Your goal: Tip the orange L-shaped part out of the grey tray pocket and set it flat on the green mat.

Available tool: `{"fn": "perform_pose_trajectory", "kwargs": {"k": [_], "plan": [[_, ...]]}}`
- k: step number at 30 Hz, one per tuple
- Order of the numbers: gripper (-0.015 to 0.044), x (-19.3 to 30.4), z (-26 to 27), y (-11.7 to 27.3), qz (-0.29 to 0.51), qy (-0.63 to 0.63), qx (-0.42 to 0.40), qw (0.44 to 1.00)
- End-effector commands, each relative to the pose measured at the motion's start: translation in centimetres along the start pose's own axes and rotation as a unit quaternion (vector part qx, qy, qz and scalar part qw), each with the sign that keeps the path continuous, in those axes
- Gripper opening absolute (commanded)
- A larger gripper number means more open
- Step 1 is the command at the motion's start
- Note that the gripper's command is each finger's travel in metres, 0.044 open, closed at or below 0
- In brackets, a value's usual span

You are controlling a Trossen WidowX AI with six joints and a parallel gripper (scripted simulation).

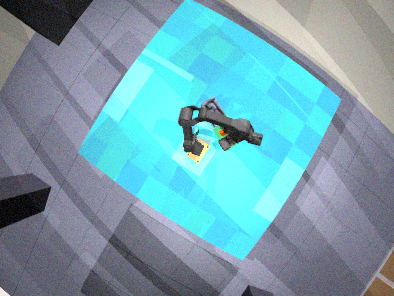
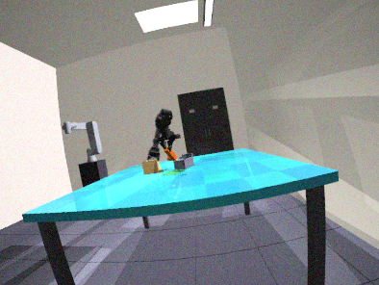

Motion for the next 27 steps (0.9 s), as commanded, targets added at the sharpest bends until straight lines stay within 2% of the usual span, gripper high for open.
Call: {"fn": "perform_pose_trajectory", "kwargs": {"k": [1, 27], "plan": [[0.0, 0.1, 0.0, -0.8, -0.003, -0.002, -0.001, 1.0], [0.0, 0.0, 0.0, -5.0, -0.003, -0.002, -0.001, 1.0]]}}
Point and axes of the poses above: the point midway between the two fingers, 35 mm back from their tips, its own y axis back along the fingers, its own z axis across the jaws, x = y × z, the point moved 10 cm from there along y, back along the fingers, and after that the axes turned 3 degrees about y, right-handed, at the moved point
